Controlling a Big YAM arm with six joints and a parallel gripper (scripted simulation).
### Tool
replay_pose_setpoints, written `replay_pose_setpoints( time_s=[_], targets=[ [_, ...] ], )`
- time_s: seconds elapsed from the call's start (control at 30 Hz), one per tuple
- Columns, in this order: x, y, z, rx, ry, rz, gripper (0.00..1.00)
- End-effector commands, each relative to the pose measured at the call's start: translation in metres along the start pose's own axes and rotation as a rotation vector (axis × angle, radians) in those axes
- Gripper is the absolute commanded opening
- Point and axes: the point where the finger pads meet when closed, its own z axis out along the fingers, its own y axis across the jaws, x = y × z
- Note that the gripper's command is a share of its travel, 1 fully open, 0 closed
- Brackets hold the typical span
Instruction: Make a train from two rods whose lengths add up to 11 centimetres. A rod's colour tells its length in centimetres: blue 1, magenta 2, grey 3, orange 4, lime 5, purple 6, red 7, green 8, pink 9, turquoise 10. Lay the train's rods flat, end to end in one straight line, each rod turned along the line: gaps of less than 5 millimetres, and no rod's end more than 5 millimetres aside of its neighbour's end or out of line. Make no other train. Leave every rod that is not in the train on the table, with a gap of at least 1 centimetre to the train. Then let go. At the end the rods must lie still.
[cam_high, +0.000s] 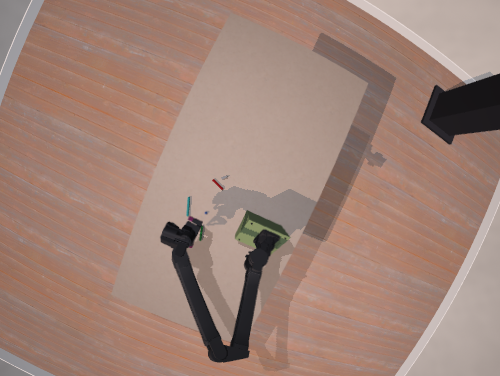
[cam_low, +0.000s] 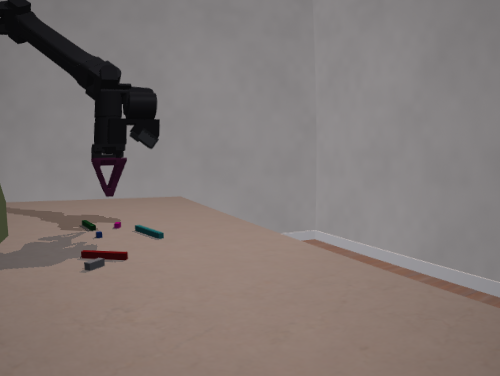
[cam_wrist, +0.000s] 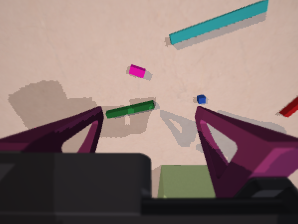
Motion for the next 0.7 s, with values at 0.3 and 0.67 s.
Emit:
replay_pose_setpoints(
  time_s=[0.3,0.67],
  targets=[
    [-0.012,0.001,-0.006,-0.001,-0.023,0.0,1.0],
    [0.033,0.004,-0.002,-0.002,-0.016,-0.015,1.0]
  ],
)
